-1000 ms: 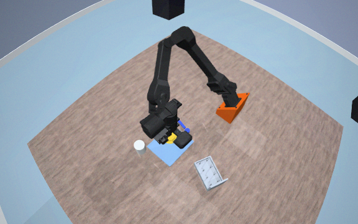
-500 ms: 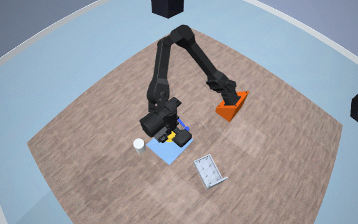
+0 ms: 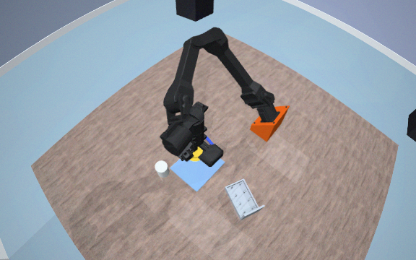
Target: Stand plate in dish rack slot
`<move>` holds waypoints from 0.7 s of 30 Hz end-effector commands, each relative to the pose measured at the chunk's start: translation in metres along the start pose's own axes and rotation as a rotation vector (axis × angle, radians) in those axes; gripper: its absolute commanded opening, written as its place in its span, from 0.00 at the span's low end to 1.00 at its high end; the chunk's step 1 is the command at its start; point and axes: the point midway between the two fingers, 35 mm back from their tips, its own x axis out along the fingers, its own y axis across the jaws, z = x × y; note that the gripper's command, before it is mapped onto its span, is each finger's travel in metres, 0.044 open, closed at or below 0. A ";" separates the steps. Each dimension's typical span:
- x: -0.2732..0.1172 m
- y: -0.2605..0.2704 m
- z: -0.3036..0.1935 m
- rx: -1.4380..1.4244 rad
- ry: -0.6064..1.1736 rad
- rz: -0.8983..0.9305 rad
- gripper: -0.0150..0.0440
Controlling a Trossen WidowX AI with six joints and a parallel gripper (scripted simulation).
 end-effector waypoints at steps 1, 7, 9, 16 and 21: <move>-0.023 0.002 0.003 0.002 -0.006 0.007 0.25; -0.049 0.003 0.006 -0.001 -0.012 0.009 0.25; -0.057 0.003 0.006 -0.002 -0.013 0.009 0.25; -0.085 0.004 0.007 -0.005 -0.019 0.007 0.25; -0.104 0.003 0.007 -0.007 -0.022 0.004 0.25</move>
